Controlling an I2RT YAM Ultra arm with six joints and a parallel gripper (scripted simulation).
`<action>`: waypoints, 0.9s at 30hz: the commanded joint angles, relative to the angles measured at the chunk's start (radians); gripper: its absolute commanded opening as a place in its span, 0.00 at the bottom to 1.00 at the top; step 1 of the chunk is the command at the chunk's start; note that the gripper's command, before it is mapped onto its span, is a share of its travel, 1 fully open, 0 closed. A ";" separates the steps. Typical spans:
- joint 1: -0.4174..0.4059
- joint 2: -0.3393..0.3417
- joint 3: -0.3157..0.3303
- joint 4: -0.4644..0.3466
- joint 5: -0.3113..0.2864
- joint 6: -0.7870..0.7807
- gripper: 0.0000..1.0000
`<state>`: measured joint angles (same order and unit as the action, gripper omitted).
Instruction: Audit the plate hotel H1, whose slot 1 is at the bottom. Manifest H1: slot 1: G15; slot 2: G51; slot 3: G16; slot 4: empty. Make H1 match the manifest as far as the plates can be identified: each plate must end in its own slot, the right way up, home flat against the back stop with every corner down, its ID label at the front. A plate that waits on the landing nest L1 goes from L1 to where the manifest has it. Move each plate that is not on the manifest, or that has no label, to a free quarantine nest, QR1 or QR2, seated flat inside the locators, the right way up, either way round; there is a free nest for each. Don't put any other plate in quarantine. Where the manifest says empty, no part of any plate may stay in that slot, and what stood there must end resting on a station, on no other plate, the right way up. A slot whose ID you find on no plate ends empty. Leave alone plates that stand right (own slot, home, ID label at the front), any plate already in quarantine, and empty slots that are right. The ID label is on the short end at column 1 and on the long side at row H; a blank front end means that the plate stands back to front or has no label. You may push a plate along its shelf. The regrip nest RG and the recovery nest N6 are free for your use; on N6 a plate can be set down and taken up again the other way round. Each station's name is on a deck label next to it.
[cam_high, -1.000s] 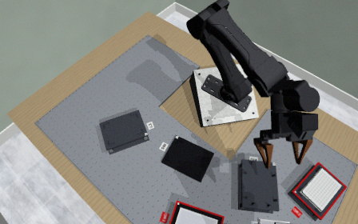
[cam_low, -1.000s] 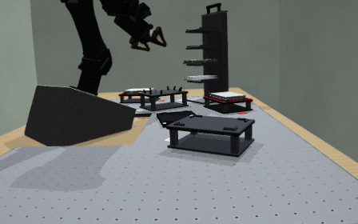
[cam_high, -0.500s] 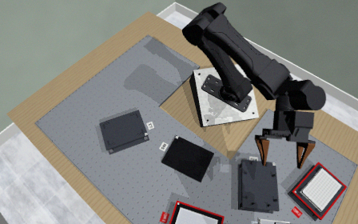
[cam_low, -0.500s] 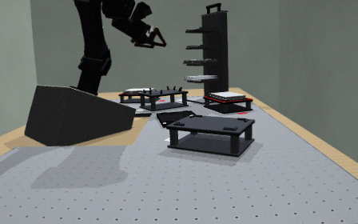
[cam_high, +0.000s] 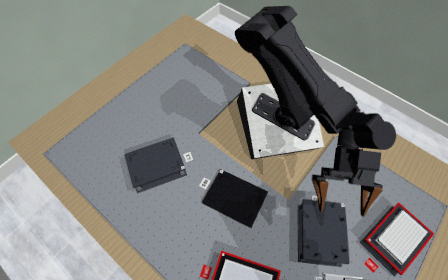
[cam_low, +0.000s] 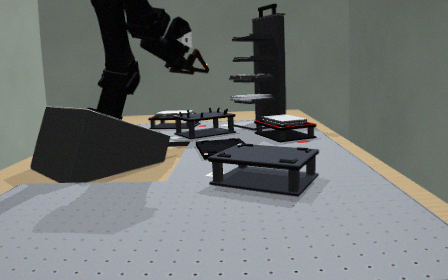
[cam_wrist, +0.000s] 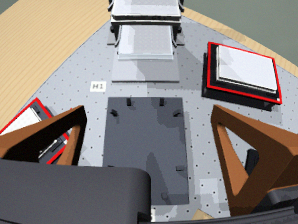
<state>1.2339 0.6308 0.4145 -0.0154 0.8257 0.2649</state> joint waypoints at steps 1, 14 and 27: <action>-0.012 0.012 -0.025 0.079 -0.018 -0.005 1.00; -0.065 0.130 -0.141 0.323 -0.071 -0.020 1.00; -0.075 0.166 -0.163 0.382 -0.081 -0.022 1.00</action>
<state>1.1587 0.7982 0.2474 0.3588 0.7441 0.2432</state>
